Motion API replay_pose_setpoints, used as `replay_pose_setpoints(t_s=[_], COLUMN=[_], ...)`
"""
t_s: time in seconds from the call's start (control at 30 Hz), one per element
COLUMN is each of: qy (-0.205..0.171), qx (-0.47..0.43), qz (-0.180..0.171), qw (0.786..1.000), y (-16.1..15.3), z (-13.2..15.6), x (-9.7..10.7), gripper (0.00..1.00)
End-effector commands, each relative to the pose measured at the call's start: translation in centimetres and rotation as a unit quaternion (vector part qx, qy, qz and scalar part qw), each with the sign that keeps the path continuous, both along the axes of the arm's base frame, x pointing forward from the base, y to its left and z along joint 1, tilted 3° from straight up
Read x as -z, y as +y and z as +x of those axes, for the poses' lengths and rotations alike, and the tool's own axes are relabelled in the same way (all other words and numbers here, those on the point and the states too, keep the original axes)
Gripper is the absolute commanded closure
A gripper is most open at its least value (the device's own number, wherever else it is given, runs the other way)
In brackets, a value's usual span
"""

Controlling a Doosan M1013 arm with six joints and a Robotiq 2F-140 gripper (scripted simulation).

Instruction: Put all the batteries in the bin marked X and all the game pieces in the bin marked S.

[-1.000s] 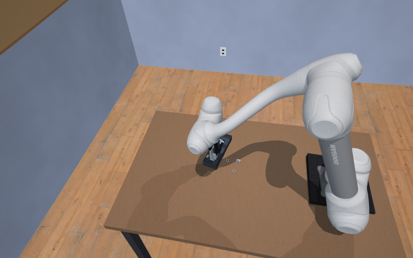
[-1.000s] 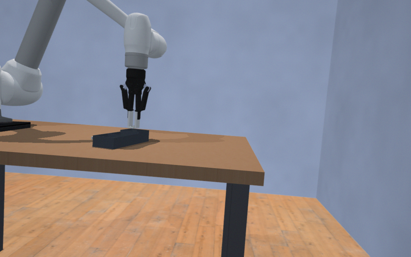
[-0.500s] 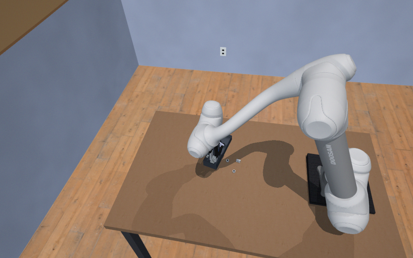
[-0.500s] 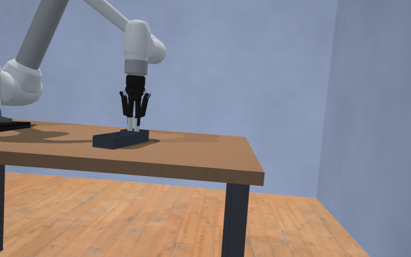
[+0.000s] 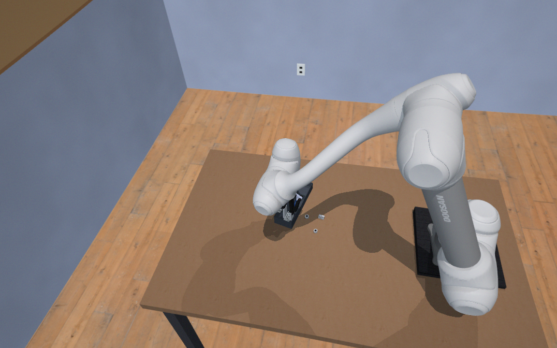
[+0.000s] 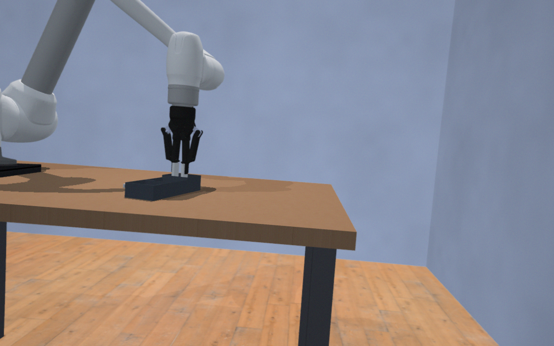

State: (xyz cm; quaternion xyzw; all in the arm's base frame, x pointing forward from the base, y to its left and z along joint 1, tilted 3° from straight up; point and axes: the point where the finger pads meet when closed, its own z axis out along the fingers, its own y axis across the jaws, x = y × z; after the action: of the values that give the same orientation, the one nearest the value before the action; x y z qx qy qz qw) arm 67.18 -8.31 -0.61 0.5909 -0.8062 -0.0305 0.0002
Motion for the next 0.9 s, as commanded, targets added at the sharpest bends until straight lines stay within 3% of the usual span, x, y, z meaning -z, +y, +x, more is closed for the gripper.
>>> replay_pose_setpoints(t_s=[0.0,0.03,0.07,0.63,0.87], qy=[0.0,0.0,0.0,0.0,0.0], qx=[0.0,0.0,0.0,0.0,0.0], qz=[0.0,0.0,0.0,0.0,0.0], qw=[1.0,1.0,1.0,1.0,1.0], y=[0.0,0.0,0.0,0.0,-0.04], z=[0.0,0.0,0.0,0.0,0.04], x=[-0.01,-0.01,-0.01,-0.01,-0.95], gripper=[0.87,0.87,0.81,0.81,0.81])
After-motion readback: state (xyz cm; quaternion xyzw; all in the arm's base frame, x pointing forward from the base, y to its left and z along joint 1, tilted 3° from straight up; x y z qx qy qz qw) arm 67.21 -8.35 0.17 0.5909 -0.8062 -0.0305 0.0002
